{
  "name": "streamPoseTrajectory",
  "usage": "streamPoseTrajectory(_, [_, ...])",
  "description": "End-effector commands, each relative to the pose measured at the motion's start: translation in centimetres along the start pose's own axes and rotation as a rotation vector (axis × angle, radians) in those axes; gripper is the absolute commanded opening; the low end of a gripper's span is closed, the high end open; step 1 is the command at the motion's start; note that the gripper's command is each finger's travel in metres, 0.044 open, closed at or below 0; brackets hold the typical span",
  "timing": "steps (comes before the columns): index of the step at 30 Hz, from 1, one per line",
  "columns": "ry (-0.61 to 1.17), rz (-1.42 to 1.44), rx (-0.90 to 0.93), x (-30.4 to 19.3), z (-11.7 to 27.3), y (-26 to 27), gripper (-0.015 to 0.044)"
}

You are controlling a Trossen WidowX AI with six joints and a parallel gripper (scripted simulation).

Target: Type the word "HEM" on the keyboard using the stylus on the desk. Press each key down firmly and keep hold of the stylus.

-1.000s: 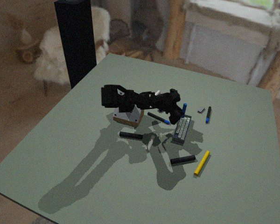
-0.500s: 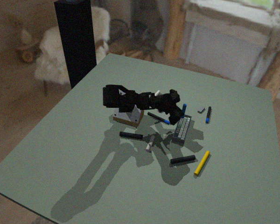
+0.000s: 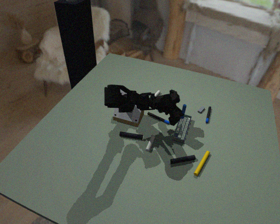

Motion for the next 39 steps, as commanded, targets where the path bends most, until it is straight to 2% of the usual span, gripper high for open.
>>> streamPoseTrajectory(1, [0.006,0.009,0.009,-0.30,-0.03,0.17,0.0081])
streamPoseTrajectory(39, [0.006,0.010,0.009,-1.14,-0.49,0.15,0.0081])
Point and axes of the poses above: the point midway between the two fingers, 35 mm back from their tips, its own z axis back along the fingers, its own y axis across the jaws, x = y × z, the point moved 10 cm from there along z, back along the fingers, and after that the axes turned 2 degrees about -z, right-handed, at the moved point
